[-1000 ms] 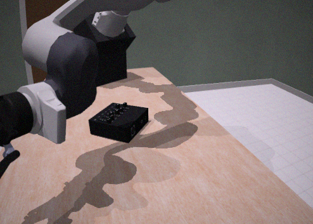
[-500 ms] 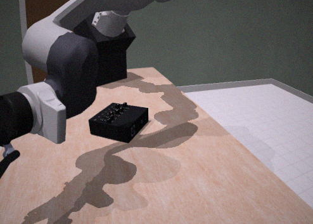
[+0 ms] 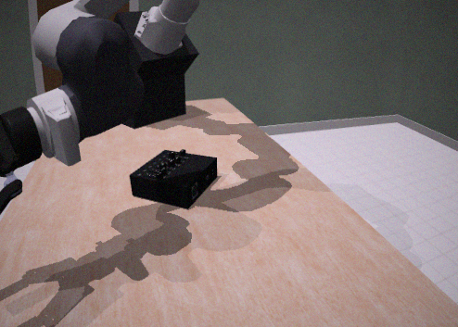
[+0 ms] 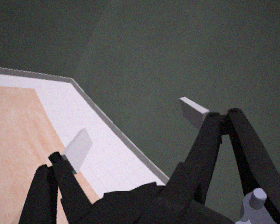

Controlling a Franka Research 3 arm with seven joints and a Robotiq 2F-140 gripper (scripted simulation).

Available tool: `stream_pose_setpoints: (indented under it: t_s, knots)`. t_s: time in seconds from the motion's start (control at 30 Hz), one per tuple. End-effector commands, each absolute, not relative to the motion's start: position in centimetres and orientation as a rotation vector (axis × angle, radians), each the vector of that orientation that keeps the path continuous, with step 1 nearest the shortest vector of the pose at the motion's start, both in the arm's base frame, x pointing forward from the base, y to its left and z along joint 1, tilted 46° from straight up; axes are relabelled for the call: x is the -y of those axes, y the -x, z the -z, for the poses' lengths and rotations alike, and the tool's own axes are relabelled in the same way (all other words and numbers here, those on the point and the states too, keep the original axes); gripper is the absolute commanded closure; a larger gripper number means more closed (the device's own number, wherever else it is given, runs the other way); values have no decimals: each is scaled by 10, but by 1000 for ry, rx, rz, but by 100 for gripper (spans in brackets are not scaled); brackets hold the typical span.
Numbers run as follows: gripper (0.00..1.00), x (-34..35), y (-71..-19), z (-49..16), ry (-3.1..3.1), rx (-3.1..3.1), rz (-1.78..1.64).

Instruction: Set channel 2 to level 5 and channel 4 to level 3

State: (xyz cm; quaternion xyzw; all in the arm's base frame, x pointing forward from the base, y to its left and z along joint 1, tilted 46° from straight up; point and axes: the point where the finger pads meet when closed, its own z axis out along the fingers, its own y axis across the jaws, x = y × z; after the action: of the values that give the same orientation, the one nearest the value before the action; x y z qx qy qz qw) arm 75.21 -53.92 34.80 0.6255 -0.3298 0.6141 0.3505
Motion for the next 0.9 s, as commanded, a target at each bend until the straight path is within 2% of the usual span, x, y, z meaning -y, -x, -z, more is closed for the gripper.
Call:
stream_pose_setpoints:
  t_s: [0.0,0.1,0.3,0.33,0.4,0.43,0.57,0.6,0.67,0.7,0.87]
  knots:
    - [0,525,-743,-318,-1751,954,-1586]
    - [0,502,-707,-271,-1910,1144,-1517]
    - [0,485,-688,-249,-1990,1254,-1475]
    - [0,462,-668,-228,-2069,1372,-1428]
    - [0,462,-668,-228,-2069,1372,-1428]
    - [0,436,-647,-209,-2145,1497,-1375]
    - [0,436,-647,-209,-2145,1497,-1375]
    - [0,406,-627,-194,-2217,1627,-1317]
    - [0,406,-627,-194,-2217,1627,-1317]
    - [0,374,-607,-183,-2283,1760,-1254]
    - [0,374,-607,-183,-2283,1760,-1254]
